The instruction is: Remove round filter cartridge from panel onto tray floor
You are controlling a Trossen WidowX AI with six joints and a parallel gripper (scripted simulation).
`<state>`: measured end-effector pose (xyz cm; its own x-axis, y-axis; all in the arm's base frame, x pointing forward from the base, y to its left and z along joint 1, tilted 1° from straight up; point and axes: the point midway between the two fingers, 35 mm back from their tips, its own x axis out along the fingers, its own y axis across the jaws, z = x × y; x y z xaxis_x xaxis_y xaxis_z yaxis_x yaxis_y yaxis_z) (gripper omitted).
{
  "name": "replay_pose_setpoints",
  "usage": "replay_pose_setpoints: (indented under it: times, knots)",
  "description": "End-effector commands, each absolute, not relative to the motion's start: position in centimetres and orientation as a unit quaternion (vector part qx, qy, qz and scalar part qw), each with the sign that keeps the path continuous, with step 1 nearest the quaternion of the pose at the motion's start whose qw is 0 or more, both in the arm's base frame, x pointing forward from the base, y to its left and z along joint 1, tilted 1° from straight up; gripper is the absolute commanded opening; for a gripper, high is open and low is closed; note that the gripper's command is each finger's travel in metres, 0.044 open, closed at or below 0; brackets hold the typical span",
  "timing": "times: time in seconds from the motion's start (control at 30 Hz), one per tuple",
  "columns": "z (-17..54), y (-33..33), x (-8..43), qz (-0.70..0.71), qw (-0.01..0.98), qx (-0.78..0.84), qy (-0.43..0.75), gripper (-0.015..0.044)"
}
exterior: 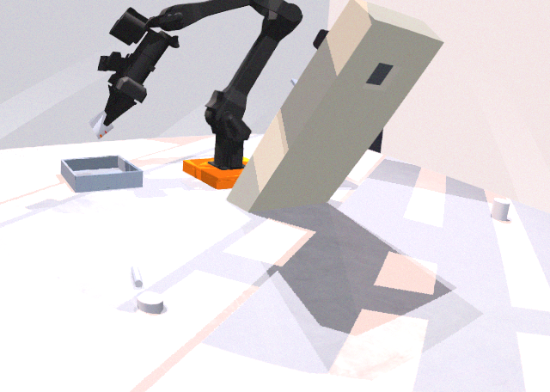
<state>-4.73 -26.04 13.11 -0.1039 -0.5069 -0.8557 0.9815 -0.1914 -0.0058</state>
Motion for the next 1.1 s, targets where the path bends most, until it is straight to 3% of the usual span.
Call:
replay_pose_setpoints:
  times: [0.0,0.6,1.07]
  knots:
    - [12.4,-26.2,-4.8,-0.675,0.555,0.374,0.309,0.0000]
    - [6.0,-26.2,-4.8,-0.675,0.555,0.374,0.309,0.0000]
    - [6.4,-26.1,-4.9,-0.676,0.552,0.376,0.311,0.0367]
